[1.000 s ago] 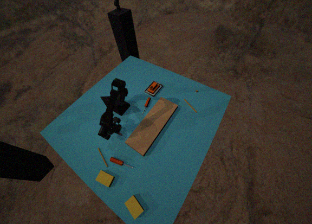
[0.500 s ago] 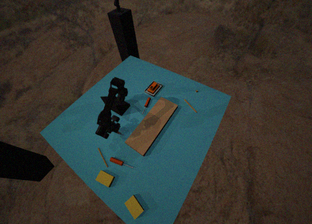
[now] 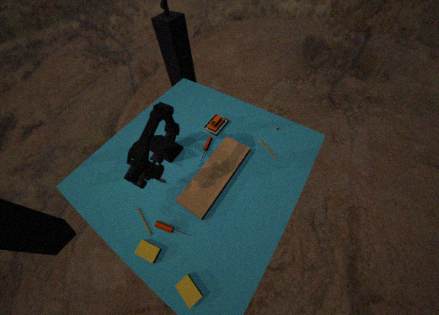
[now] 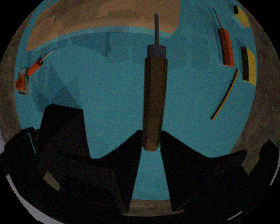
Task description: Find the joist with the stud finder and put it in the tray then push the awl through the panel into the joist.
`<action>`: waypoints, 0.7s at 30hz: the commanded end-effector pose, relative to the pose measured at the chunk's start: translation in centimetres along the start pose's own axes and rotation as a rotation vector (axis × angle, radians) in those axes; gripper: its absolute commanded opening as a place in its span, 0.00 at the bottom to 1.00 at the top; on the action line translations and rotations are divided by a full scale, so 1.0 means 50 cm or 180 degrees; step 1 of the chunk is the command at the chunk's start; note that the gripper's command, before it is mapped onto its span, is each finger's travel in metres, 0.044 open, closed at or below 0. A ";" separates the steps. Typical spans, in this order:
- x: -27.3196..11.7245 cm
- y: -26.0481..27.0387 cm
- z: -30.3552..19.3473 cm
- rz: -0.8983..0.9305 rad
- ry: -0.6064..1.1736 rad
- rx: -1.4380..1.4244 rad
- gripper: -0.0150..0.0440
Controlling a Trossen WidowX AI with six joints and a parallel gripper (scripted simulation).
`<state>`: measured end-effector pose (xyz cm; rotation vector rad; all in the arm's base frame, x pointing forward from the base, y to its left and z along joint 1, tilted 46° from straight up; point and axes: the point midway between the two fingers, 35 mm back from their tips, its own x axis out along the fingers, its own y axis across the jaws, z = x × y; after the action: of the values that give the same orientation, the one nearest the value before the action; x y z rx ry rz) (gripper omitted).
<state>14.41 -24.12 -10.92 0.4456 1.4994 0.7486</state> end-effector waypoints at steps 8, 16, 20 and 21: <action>-0.027 -0.023 0.019 -0.0627 0.0451 -0.0801 0.25; -0.067 -0.048 0.054 -0.1351 0.1091 -0.1719 0.25; -0.093 -0.054 0.077 -0.1692 0.1443 -0.2136 0.25; -0.100 -0.055 0.083 -0.1776 0.1534 -0.2235 0.25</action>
<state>18.47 -27.96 -9.90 -0.5397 1.5581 0.8926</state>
